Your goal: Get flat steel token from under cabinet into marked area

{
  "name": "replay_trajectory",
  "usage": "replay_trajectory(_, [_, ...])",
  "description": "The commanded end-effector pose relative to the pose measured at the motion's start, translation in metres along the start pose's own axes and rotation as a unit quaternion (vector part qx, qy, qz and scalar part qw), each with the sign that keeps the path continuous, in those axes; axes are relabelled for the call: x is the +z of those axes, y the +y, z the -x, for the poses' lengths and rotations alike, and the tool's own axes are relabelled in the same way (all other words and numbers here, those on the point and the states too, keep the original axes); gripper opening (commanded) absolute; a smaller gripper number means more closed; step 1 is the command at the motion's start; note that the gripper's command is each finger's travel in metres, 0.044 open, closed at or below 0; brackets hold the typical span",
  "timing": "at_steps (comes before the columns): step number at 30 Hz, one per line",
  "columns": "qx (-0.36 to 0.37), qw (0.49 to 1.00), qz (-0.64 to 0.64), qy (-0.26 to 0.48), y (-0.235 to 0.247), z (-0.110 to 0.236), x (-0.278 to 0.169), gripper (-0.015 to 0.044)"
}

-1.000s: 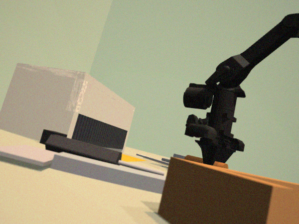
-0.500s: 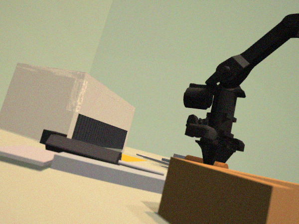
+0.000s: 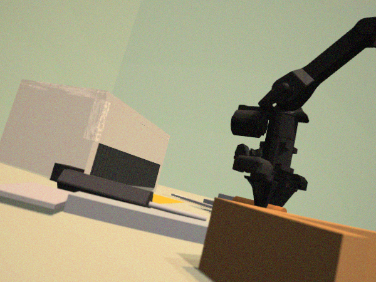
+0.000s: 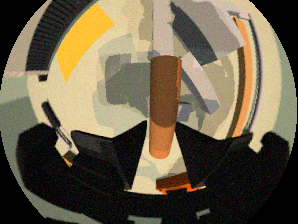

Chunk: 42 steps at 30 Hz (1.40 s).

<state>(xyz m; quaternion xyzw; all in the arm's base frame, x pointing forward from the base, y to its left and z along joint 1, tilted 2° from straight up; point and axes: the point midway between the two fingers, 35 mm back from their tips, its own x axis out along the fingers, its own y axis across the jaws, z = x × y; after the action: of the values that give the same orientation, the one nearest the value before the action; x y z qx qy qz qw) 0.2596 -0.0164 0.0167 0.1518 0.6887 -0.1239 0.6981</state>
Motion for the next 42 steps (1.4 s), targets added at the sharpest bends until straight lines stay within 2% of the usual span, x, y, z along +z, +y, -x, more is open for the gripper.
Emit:
replay_trajectory(1, [-0.004,1.0,0.0,-0.001,0.0,0.0,0.0,0.0253])
replay_trajectory(2, [-0.005,1.0,0.0,-0.002,0.0002,0.0,-0.0001,0.027])
replay_trajectory(20, [-0.005,1.0,0.01,-0.002,0.0004,-0.006,-0.0046,0.027])
replay_trajectory(24, [-0.002,1.0,0.007,-0.004,0.0023,-0.0033,-0.0012,0.0165])
replay_trajectory(33, [-0.002,1.0,0.007,-0.004,0.0023,-0.0033,-0.0012,0.0105])
replay_trajectory(37, [-0.002,1.0,0.007,-0.004,0.0023,-0.0033,-0.0012,0.0])
replay_trajectory(42, [-0.002,1.0,0.014,-0.004,0.0023,-0.0032,-0.0014,0.0])
